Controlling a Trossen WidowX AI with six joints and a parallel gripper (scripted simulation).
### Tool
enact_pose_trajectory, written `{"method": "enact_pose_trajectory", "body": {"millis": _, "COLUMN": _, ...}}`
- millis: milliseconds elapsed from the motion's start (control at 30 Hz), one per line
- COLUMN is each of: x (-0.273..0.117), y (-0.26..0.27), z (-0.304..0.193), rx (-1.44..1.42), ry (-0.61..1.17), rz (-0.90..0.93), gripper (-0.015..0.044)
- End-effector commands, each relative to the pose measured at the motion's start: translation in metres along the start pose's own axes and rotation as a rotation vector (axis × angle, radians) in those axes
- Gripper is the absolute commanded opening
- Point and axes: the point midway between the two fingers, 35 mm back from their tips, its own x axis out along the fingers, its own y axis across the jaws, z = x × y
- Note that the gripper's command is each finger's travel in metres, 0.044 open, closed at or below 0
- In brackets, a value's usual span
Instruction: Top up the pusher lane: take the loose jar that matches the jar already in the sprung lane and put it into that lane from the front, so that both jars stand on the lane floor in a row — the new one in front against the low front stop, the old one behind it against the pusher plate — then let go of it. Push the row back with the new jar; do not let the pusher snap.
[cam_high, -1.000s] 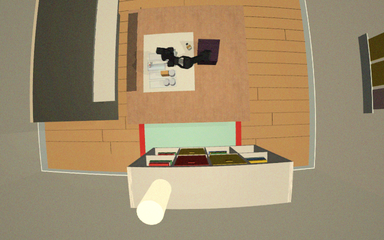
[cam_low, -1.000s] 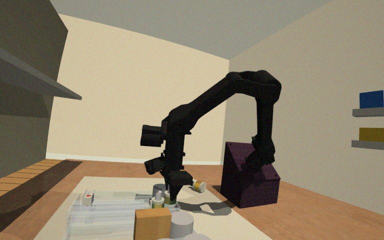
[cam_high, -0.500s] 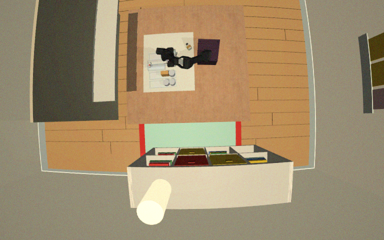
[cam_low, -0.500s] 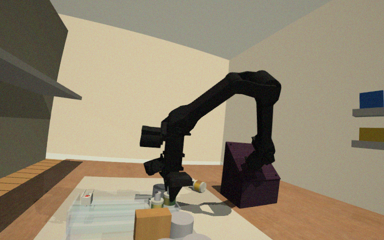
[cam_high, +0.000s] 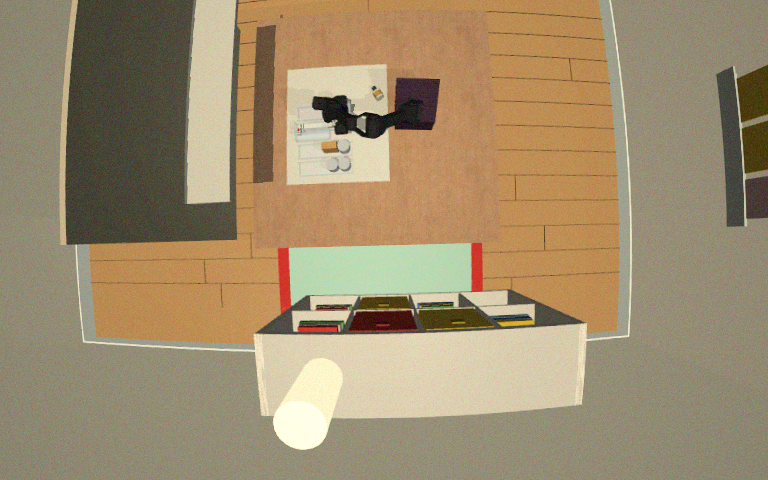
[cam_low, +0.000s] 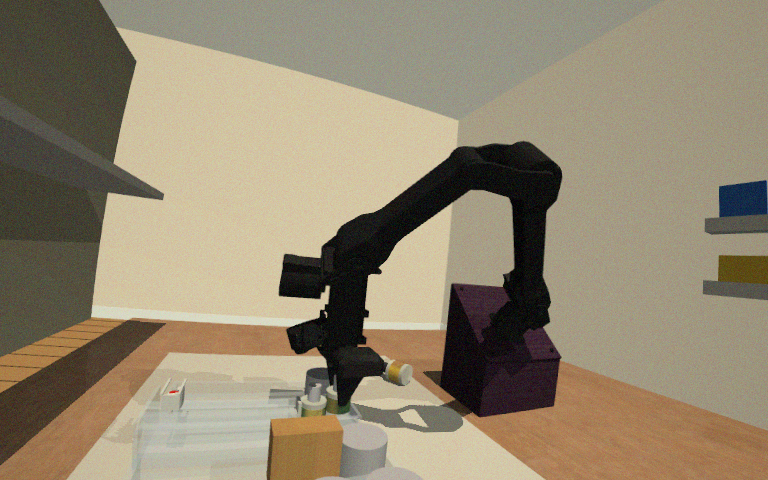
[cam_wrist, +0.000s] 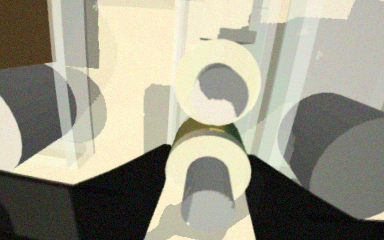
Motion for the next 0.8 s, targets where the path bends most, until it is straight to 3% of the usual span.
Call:
{"method": "enact_pose_trajectory", "body": {"millis": 0, "x": 0.0011, "y": 0.0010, "z": 0.0034, "rx": -0.005, "ry": -0.012, "rz": 0.005, "gripper": 0.0000}}
{"method": "enact_pose_trajectory", "body": {"millis": 767, "x": 0.0082, "y": 0.0001, "z": 0.0020, "rx": -0.005, "ry": -0.012, "rz": 0.006, "gripper": 0.0000}}
